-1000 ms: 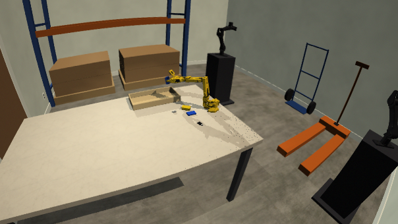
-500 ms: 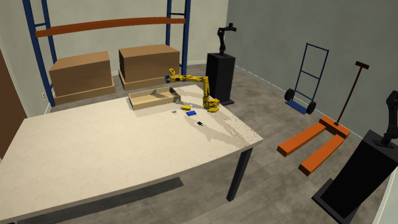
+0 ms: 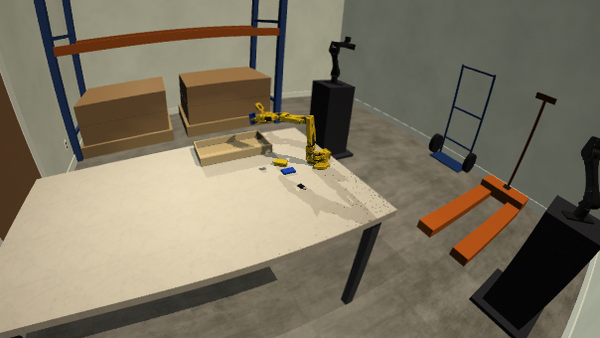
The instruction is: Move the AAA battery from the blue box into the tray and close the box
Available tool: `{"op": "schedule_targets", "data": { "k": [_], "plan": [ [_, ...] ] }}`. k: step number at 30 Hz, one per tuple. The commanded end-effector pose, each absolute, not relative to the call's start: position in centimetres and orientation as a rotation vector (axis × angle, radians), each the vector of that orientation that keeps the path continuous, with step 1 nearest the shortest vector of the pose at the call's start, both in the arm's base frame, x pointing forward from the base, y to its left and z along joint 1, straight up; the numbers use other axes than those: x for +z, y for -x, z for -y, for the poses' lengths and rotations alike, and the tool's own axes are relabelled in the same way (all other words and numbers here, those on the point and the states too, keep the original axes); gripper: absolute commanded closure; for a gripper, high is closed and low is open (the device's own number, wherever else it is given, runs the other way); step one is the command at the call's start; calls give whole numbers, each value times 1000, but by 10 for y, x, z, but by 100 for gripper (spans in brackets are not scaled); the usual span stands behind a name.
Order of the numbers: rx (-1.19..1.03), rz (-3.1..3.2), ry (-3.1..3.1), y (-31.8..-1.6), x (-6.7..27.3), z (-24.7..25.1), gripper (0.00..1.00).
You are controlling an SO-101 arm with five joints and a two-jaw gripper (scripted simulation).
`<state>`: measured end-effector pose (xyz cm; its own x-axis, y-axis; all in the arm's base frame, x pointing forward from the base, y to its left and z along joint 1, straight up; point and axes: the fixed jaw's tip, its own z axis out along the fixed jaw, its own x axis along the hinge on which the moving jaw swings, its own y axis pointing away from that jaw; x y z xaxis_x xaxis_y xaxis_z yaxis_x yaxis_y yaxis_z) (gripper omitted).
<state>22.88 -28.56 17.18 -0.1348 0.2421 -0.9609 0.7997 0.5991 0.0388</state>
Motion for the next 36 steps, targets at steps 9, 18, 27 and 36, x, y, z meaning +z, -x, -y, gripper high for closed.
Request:
{"op": "schedule_targets", "data": {
  "k": [9,18,27,36],
  "plan": [
    [-622,-1585,-825,-230,206,282,81],
    [-622,-1587,-826,-230,205,282,81],
    [-616,-1605,-836,-230,202,282,81],
    [-602,-1649,-859,-229,194,280,81]
  ]
}}
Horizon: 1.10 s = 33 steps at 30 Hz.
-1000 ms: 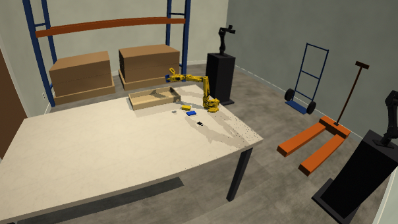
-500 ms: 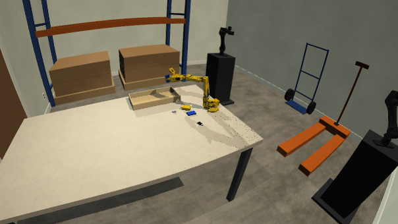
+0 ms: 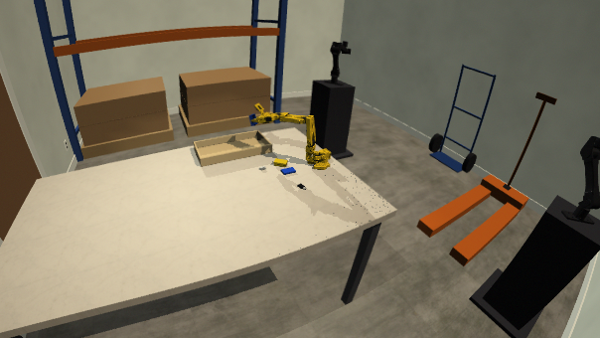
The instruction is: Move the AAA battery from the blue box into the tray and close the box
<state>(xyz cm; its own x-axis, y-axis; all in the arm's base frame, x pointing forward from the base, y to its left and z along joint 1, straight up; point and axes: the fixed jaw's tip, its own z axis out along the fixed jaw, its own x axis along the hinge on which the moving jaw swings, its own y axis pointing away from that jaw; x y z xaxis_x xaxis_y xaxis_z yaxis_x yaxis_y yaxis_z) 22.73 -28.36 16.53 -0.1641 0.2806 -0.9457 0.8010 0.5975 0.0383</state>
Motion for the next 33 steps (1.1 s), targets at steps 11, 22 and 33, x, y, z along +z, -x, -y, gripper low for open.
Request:
{"op": "schedule_targets", "data": {
  "k": [11,22,33],
  "plan": [
    [-572,-1737,-904,-226,179,277,81],
    [-513,-1893,-985,-219,154,267,81],
    [-446,-2050,-1067,-208,130,255,81]
  ]
}}
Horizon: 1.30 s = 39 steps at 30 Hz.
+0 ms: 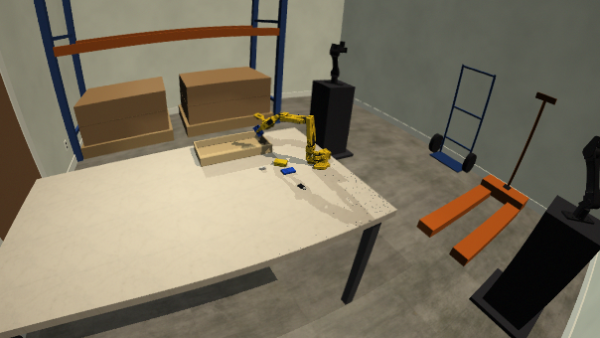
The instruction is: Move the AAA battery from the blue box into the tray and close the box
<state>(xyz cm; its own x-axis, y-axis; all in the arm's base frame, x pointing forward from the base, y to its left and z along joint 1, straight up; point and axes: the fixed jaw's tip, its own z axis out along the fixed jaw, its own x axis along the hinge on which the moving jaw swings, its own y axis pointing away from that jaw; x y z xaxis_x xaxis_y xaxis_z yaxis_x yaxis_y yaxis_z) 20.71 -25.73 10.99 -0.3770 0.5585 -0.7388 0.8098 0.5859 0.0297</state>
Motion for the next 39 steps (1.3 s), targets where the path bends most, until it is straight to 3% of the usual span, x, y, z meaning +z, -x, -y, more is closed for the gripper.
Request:
{"op": "schedule_targets", "data": {
  "k": [1,22,39],
  "plan": [
    [-438,-2069,-1077,-207,128,253,81],
    [-255,-2419,-1259,-175,89,212,81],
    [-114,-2636,-1372,-151,76,181,81]
  ]
}}
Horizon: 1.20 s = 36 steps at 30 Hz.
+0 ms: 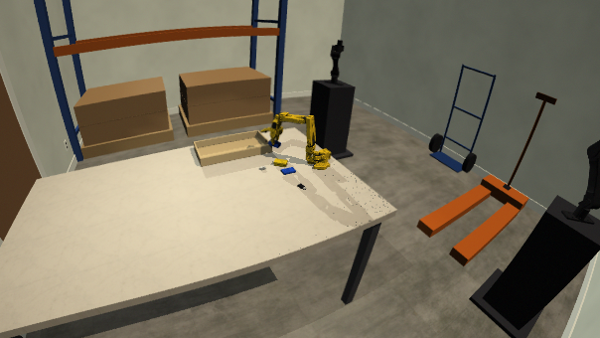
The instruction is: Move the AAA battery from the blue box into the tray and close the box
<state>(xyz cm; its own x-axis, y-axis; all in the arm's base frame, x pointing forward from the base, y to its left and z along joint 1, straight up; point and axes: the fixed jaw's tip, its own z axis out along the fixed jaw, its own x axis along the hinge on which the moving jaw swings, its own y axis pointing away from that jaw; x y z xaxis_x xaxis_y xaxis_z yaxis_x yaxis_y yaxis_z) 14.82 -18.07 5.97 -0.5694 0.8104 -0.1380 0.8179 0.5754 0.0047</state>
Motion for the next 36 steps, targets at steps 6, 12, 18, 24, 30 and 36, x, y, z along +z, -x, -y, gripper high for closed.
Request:
{"op": "schedule_targets", "data": {
  "k": [6,12,18,24,30,36],
  "plan": [
    [-83,-2679,-1394,-146,74,175,81],
    [-46,-2728,-1420,-140,73,167,81],
    [-21,-2761,-1437,-136,73,162,81],
    [-10,-2774,-1444,-134,73,160,81],
    [-2,-2784,-1450,-133,73,158,81],
    [0,-2787,-1451,-133,73,158,81]
  ]
}}
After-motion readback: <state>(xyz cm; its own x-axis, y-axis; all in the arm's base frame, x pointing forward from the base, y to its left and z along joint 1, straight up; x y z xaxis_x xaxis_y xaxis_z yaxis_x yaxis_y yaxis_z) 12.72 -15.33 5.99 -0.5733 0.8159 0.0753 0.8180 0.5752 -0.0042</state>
